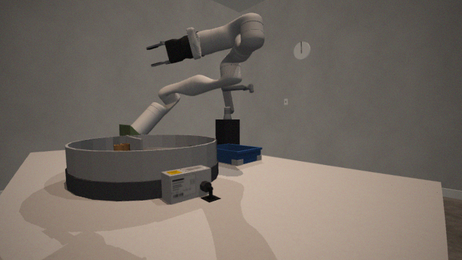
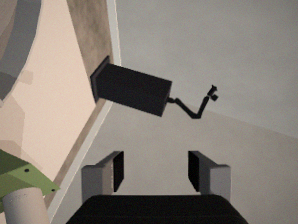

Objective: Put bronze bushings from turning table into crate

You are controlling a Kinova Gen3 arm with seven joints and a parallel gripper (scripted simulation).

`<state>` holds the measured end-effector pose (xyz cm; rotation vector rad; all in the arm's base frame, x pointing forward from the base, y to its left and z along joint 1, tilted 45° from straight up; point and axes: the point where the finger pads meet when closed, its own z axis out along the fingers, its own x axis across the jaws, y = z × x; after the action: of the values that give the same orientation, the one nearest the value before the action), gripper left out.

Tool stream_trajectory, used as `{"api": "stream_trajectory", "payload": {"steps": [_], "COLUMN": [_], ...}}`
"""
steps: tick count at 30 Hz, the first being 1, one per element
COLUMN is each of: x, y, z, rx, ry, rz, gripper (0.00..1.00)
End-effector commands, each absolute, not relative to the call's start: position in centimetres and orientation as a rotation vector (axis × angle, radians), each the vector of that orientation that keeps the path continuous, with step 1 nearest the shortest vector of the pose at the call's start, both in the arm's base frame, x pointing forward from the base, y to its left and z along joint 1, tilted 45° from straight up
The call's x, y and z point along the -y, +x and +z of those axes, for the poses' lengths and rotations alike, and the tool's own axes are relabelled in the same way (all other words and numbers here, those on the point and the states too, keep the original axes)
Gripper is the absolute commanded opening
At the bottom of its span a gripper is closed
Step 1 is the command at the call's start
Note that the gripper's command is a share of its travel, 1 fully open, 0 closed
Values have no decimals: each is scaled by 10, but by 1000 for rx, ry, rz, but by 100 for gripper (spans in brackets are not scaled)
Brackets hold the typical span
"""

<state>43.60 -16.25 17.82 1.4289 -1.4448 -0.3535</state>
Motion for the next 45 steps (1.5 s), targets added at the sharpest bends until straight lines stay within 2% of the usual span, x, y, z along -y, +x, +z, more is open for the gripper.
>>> {"api": "stream_trajectory", "payload": {"steps": [1, 2, 6, 18, 19, 23, 35, 36, 40, 45], "x": [134, 158, 135, 135, 160, 138, 138, 160, 137, 137], "y": [446, 440, 455, 455, 450, 461, 461, 449, 458, 458], "z": [213, 186, 214, 214, 186, 212, 212, 186, 212, 212], "rx": [1447, 1447, 1447, 1447, 1446, 1447, 1447, 1446, 1447, 1447], "ry": [1367, 1420, 1390, 1390, 1438, 1390, 1390, 1438, 1390, 1390], "rz": [-430, -362, -401, -401, -339, -401, -401, -339, -401, -401], "gripper": [100, 100, 100, 100, 100, 100, 100, 100, 100, 100]}}
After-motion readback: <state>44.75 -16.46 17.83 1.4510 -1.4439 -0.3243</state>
